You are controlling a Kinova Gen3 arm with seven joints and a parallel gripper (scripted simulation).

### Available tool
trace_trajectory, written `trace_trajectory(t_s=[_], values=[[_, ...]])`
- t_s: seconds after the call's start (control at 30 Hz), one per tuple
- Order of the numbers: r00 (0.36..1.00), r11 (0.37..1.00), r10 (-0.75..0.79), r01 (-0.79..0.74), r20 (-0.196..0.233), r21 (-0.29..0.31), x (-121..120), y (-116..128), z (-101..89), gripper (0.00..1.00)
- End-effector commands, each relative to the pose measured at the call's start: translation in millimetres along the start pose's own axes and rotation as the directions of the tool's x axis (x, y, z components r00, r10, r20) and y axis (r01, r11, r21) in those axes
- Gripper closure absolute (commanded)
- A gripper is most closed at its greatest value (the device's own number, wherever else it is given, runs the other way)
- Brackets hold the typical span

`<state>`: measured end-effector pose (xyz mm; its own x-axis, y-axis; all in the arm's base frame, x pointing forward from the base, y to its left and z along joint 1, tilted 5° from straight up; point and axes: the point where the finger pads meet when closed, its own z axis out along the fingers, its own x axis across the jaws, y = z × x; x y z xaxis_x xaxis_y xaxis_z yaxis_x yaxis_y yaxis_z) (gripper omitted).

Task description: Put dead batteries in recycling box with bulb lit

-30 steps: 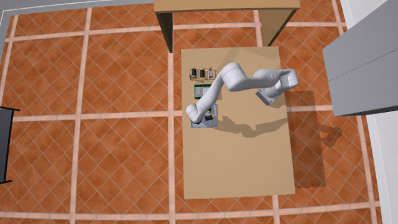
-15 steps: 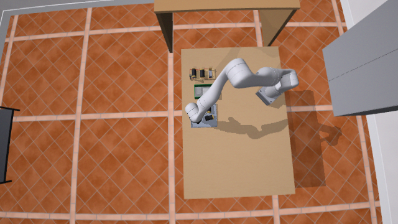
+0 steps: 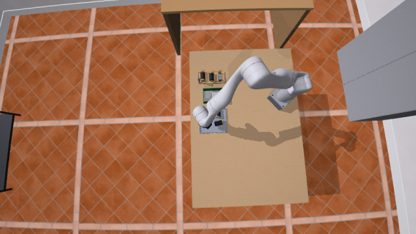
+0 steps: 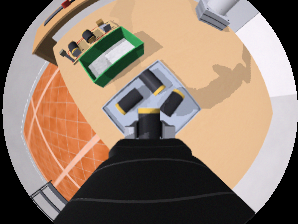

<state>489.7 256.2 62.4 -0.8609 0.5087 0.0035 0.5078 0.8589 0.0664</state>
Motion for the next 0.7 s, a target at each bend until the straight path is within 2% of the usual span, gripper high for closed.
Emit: trace_trajectory(t_s=[0.0,0.1,0.2,0.67], values=[[1.0,1.0,0.003,-0.003,0.018,-0.022,-6.4,5.7,-18.2,0.43],[1.0,1.0,0.003,-0.003,0.018,-0.022,-6.0,5.2,-37.8,0.43],[1.0,1.0,0.003,-0.003,0.018,-0.022,-5.9,5.1,-46.5,0.43],[1.0,1.0,0.005,-0.005,0.018,-0.022,-5.9,5.0,-47.3,0.43]])
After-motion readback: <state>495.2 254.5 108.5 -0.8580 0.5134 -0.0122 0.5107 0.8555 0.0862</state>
